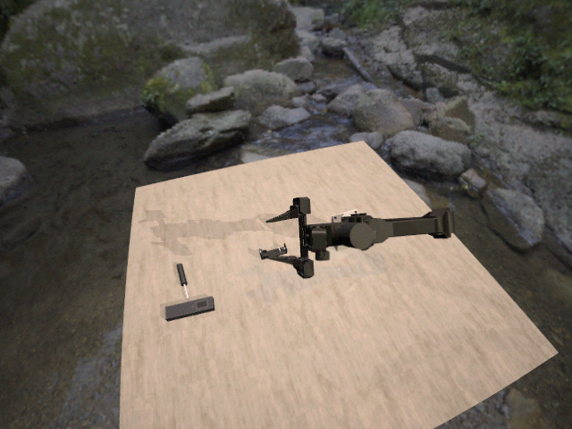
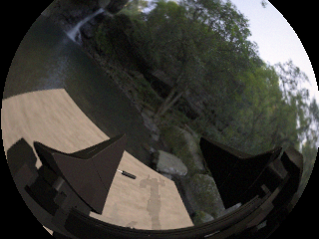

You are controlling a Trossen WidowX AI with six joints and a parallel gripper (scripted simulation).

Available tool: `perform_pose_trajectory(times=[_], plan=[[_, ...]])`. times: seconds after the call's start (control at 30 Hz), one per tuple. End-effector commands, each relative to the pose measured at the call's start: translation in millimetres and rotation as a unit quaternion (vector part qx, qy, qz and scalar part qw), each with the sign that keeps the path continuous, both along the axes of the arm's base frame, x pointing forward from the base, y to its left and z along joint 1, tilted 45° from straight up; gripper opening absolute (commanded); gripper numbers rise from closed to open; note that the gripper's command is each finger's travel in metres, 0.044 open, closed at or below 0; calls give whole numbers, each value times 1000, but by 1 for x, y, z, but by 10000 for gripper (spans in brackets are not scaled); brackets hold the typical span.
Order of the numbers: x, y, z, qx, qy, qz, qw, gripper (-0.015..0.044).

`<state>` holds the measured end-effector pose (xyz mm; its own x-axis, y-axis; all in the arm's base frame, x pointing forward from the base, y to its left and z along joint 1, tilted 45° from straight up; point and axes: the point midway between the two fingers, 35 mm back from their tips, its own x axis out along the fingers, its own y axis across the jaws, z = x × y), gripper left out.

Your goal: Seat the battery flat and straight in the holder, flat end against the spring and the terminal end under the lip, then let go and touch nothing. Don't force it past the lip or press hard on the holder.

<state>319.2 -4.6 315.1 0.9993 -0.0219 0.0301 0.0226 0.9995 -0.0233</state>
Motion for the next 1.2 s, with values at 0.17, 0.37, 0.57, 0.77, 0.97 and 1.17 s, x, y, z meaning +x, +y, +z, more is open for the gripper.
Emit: perform_pose_trajectory(times=[0.17, 0.37, 0.57, 0.77, 0.97, 1.17], plan=[[12, 20, -123, 204, 257, 43, 944, 242], [-50, 50, -242, 480, 551, -56, 681, 227], [-132, 82, -274, 629, 677, -274, 267, 227], [-135, 83, -274, 632, 678, -285, 245, 227], [-135, 83, -274, 632, 678, -285, 245, 227], [-135, 89, -281, 632, 677, -286, 246, 227]])
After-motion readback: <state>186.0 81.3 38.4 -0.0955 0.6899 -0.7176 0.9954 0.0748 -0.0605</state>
